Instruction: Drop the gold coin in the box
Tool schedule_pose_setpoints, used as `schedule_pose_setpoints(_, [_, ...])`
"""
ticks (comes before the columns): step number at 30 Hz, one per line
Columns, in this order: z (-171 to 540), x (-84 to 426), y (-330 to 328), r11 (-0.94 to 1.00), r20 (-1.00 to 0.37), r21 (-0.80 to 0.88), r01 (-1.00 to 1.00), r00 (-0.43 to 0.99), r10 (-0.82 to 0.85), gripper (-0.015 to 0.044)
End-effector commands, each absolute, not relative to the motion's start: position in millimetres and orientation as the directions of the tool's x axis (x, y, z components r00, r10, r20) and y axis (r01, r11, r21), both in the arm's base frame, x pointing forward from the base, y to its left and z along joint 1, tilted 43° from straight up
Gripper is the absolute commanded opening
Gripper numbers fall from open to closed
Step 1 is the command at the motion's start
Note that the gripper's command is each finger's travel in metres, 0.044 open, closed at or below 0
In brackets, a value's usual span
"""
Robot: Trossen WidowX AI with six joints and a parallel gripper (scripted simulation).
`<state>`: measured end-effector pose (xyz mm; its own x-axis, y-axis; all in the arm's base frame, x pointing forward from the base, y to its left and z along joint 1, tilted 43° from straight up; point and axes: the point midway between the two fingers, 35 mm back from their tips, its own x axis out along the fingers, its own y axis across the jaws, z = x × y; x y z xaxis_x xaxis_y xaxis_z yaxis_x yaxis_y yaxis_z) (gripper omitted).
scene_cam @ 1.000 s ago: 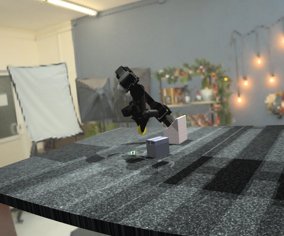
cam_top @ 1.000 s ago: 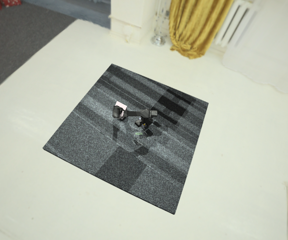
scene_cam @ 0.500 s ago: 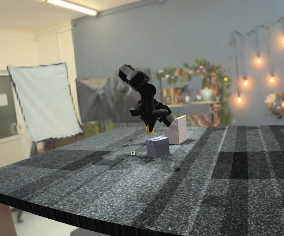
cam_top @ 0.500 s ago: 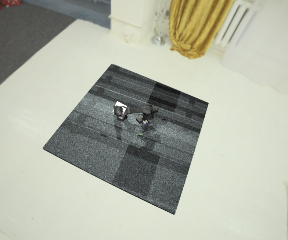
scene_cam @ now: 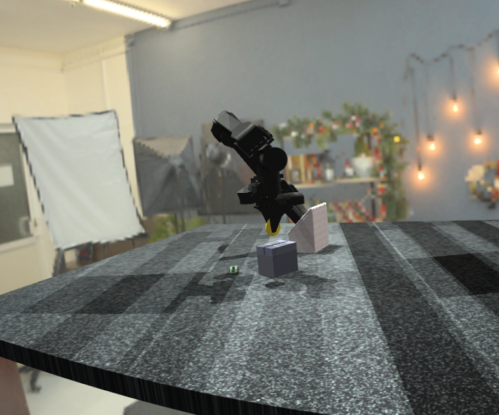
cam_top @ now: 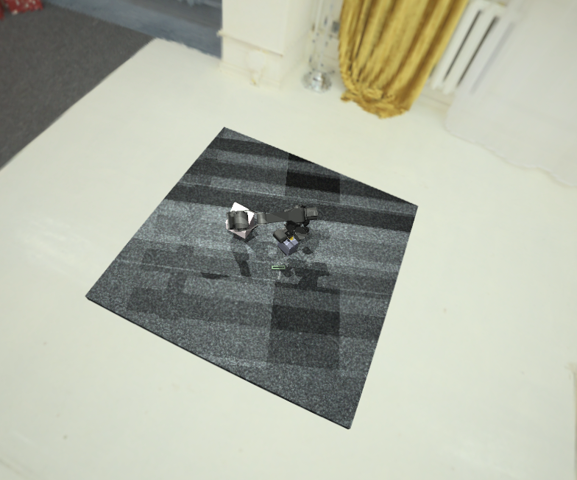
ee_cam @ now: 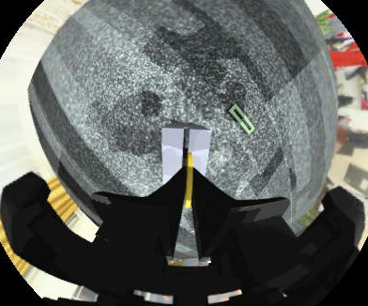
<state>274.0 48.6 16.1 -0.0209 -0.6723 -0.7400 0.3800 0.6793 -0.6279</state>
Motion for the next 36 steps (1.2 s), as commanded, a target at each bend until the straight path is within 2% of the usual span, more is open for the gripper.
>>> schedule_pose_setpoints(1, [17.3,274.7,48.2,0.681,-0.741,-0.626,0.38,-0.019,-0.671,0.0])
schedule_pose_setpoints(36, [9.4,271.5,48.6,0.681,-0.74,-0.626,0.38,-0.013,-0.672,0.0])
